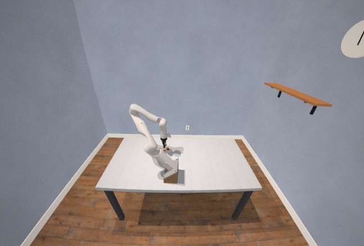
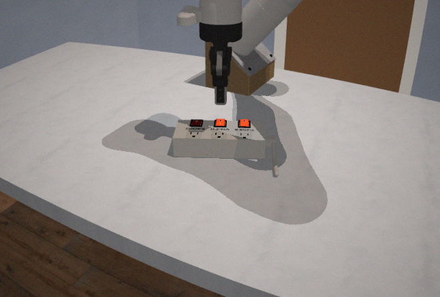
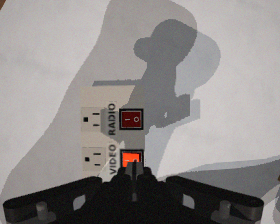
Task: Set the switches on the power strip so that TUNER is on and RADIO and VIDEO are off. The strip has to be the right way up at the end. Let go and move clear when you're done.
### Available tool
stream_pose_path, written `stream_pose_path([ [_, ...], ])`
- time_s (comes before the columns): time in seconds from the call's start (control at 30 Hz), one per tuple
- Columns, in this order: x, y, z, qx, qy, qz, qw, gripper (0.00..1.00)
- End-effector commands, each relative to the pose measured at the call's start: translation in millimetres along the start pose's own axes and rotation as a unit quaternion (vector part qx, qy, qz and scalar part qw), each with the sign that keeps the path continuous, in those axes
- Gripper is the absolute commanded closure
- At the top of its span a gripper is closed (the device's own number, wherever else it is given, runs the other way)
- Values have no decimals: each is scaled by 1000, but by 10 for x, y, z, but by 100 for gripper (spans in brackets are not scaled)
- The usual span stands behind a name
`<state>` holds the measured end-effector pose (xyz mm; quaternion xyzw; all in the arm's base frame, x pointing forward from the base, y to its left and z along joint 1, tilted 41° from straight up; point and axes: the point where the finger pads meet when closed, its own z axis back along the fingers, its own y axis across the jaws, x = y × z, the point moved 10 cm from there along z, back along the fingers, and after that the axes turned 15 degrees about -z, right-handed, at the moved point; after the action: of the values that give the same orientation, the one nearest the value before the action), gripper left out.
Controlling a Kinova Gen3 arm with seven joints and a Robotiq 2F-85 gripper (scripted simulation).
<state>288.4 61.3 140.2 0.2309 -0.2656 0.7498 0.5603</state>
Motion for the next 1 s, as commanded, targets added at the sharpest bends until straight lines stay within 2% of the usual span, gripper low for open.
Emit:
stream_pose_path([
  [0.0,-1,13,-65,2,1,3,1000,100],
  [0.6,-3,15,-250,2,1,3,1000,100],
  [0.97,-4,13,-291,2,1,3,1000,100],
])
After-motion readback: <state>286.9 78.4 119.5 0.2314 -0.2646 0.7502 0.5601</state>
